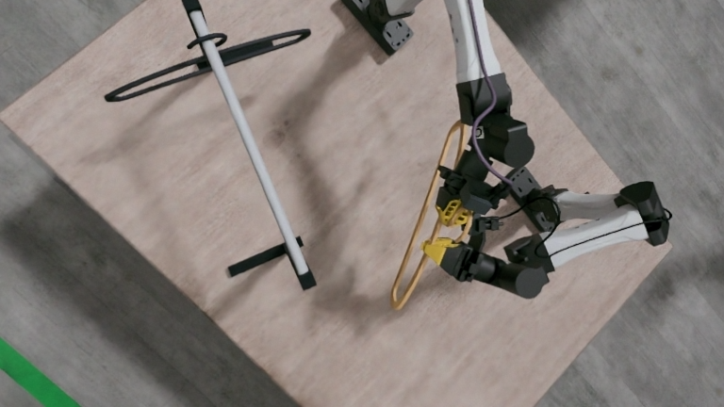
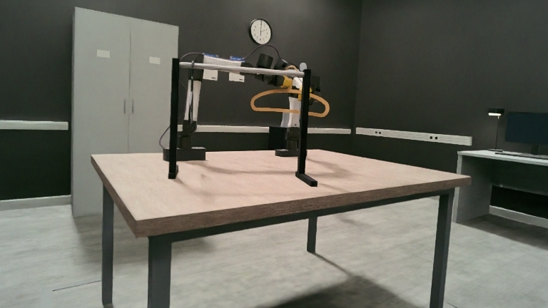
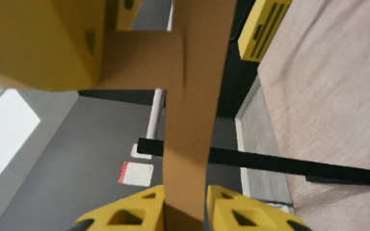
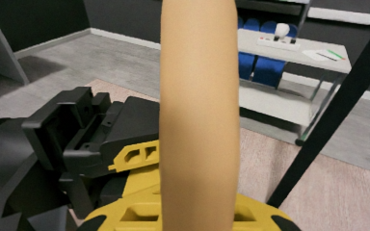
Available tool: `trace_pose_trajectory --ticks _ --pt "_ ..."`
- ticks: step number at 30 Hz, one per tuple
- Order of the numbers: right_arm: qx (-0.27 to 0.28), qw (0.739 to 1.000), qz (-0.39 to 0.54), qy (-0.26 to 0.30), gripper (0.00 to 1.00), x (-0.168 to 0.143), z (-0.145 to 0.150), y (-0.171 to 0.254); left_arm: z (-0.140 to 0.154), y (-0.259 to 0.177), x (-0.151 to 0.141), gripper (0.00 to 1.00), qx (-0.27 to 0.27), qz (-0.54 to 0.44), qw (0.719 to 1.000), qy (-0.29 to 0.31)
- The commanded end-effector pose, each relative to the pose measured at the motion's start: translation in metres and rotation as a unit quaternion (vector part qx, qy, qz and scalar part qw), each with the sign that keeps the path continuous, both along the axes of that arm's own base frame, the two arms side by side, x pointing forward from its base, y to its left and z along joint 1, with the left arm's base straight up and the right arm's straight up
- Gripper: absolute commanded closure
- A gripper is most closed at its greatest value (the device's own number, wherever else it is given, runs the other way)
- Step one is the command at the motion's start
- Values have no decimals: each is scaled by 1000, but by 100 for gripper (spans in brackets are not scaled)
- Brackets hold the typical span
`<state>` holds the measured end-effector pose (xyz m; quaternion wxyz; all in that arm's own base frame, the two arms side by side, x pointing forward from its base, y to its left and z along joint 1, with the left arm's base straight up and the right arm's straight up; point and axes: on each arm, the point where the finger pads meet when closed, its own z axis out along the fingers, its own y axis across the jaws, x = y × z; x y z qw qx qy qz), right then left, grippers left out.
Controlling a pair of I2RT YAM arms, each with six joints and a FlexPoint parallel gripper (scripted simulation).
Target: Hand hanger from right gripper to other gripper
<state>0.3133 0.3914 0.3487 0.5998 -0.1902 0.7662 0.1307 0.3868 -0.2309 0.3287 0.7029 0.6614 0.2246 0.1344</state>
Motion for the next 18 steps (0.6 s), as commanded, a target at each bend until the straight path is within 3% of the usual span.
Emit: trace_pose_trajectory --ticks 1,11,12,18 --pt "25 1000 0 -13 100 0 17 0 6 -4 5 80 0 4 1000 -8" --pt "25 1000 0 -13 100 0 17 0 5 -2 1 94 -1 1 1000 -5" --pt "25 1000 0 -13 100 0 17 0 5 -2 1 100 -1 1 1000 -5" --pt "15 1000 0 -9 100 -1 13 -1 5 -2 1 100 -1 1 1000 -5"
